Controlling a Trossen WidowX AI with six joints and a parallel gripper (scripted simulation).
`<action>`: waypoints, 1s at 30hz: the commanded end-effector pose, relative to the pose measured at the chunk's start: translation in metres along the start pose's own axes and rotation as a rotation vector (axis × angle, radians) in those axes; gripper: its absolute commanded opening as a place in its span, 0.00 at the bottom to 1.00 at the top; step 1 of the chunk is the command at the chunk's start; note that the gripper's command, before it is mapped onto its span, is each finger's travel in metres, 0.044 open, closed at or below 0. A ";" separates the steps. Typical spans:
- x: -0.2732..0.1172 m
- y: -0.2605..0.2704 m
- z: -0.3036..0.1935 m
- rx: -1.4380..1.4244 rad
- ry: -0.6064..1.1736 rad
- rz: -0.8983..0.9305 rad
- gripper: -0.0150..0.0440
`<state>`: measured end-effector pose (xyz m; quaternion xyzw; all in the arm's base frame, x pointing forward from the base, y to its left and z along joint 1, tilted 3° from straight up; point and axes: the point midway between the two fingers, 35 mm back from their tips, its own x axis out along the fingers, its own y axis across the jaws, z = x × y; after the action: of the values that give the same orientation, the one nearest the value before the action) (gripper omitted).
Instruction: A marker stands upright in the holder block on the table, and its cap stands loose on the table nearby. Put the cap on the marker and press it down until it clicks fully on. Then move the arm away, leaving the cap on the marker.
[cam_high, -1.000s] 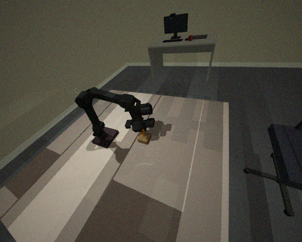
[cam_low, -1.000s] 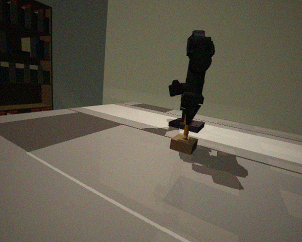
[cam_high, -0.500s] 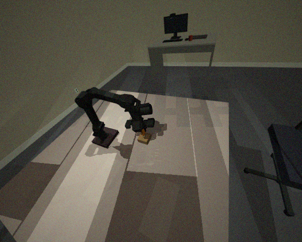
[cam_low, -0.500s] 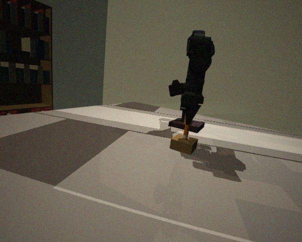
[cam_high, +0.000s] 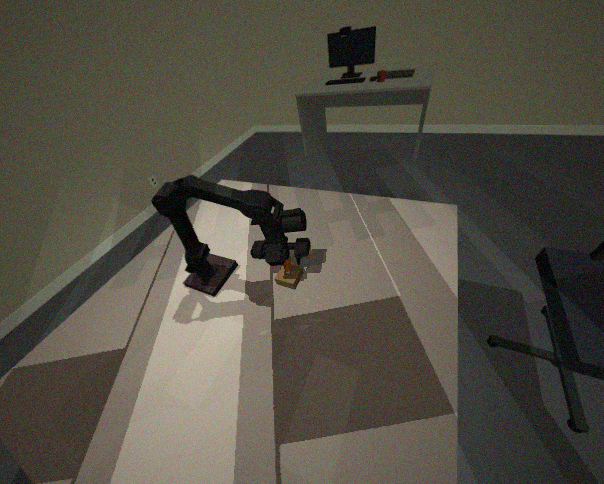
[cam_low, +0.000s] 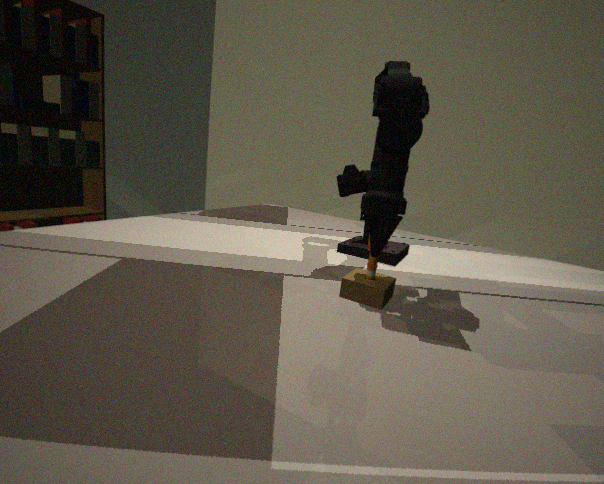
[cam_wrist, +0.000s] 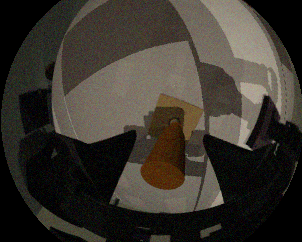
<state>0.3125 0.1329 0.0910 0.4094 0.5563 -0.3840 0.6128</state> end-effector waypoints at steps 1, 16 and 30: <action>-0.007 0.000 0.000 0.000 0.000 -0.005 1.00; -0.077 0.008 0.000 -0.228 0.001 -0.013 0.82; -0.085 0.016 0.000 -1.308 0.048 -0.065 0.25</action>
<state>0.3148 0.1377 0.1728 0.1489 0.6697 -0.1625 0.7092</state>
